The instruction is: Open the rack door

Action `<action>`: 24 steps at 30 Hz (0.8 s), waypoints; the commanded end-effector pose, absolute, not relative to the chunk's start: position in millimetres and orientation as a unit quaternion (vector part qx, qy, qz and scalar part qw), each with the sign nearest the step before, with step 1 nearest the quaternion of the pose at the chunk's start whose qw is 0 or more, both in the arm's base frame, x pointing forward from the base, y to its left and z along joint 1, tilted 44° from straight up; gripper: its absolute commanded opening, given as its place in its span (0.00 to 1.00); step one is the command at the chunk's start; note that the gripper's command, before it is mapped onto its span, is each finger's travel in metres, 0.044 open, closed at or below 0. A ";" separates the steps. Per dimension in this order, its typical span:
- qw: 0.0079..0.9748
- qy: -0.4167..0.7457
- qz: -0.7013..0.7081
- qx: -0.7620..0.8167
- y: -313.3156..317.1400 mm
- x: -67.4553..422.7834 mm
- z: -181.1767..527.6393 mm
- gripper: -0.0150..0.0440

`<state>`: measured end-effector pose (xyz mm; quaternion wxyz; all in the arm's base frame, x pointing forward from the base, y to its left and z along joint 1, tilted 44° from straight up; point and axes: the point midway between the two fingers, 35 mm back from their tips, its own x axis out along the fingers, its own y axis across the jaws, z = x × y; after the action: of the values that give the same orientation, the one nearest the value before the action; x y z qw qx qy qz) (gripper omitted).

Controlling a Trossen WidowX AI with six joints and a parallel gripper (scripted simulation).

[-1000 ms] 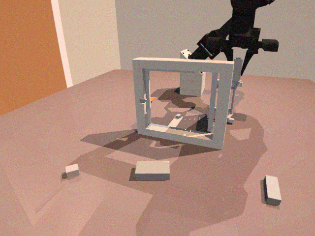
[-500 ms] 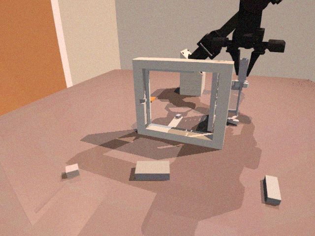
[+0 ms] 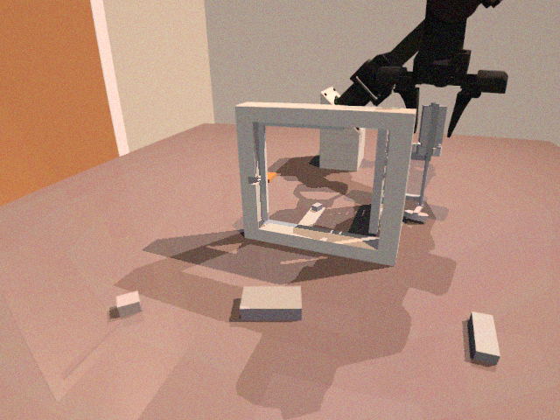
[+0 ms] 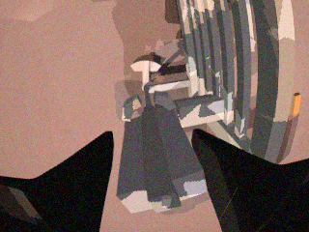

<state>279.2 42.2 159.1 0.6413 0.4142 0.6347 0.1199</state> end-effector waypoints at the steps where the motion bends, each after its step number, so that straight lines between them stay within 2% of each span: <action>1: 0.640 0.634 0.119 0.416 41.5 279.5 160.3 0.73; 24: 0.642 0.635 0.118 0.414 18.7 276.1 182.1 0.73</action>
<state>275.6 22.8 178.5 0.6384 0.4165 0.6363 0.1187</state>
